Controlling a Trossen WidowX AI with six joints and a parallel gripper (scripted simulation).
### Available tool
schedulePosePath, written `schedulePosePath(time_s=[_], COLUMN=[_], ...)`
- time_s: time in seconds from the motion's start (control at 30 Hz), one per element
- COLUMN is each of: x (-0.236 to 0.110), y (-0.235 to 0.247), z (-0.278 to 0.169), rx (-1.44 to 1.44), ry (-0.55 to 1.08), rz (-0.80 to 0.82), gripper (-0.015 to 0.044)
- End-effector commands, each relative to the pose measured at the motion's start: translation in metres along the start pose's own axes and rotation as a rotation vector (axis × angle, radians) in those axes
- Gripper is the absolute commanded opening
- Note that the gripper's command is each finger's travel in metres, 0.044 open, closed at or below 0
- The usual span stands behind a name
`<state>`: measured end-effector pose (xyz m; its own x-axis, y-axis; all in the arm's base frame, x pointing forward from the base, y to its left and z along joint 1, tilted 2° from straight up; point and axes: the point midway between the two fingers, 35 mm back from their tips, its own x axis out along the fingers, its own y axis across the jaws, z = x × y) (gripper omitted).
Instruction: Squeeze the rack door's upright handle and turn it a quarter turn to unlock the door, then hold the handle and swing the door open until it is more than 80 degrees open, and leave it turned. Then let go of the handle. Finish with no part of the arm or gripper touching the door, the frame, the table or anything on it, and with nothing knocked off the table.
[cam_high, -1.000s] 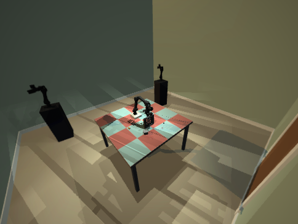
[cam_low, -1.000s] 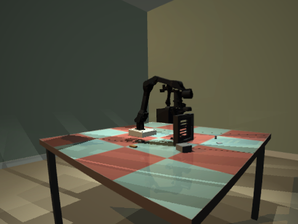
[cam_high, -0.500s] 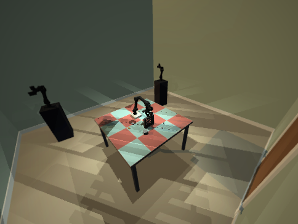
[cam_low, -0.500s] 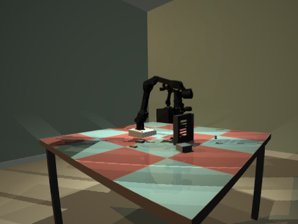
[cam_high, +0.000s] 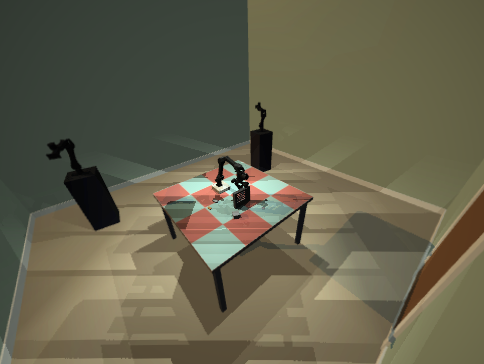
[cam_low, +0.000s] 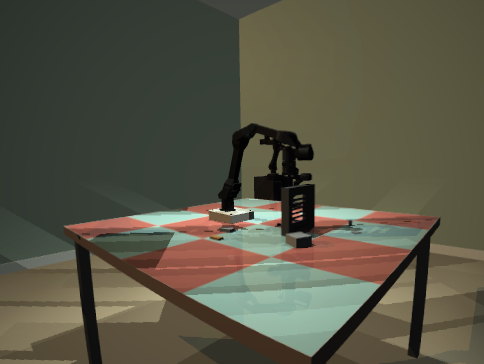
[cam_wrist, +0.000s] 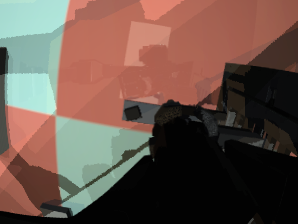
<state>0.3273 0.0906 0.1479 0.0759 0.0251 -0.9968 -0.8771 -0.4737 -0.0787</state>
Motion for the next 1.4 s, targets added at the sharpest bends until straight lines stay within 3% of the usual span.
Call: schedulePosePath(time_s=[0.0,1.37], x=[0.0000,-0.0001], y=[0.0001,0.0001], z=[-0.0004,-0.0004], rx=[-0.008,1.948], ry=[0.003,0.002], rz=[0.001,-0.003], gripper=[0.0291,0.0291])
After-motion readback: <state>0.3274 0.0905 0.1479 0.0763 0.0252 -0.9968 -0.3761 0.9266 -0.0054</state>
